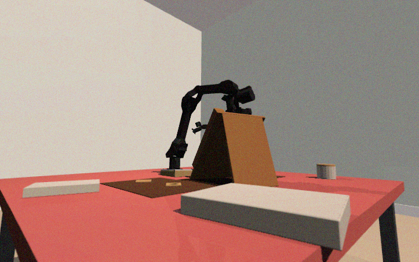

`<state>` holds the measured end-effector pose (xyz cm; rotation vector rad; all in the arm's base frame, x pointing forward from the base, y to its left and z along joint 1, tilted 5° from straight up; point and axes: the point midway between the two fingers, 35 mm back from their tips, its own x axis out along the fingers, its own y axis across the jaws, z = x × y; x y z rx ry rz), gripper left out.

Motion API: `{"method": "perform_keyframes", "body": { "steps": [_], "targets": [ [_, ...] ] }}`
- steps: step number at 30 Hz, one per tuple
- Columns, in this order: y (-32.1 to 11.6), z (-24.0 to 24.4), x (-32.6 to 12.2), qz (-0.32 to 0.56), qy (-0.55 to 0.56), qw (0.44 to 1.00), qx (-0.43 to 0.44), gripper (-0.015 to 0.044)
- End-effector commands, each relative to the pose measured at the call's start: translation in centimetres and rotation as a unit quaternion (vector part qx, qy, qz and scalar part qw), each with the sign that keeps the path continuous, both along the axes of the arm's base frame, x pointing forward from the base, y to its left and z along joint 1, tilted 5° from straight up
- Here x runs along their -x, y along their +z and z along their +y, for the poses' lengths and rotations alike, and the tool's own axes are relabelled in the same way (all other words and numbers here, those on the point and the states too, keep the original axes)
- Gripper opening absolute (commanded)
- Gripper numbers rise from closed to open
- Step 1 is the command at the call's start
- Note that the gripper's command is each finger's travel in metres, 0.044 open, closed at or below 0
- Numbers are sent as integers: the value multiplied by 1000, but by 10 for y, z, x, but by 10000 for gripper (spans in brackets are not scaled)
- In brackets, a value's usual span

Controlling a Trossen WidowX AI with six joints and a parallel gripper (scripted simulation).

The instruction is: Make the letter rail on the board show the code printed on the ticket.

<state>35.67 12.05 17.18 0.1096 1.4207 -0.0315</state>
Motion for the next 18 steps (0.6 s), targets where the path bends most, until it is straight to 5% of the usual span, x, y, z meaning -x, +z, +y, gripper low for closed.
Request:
{"method": "perform_keyframes", "body": {
  "steps": [1, 18],
  "targets": [
    [0, -1, 2, 5, 0, 1000, 3, 0],
    [17, 1, 17, 6, 0, 1000, 2, 0]
  ]
}}
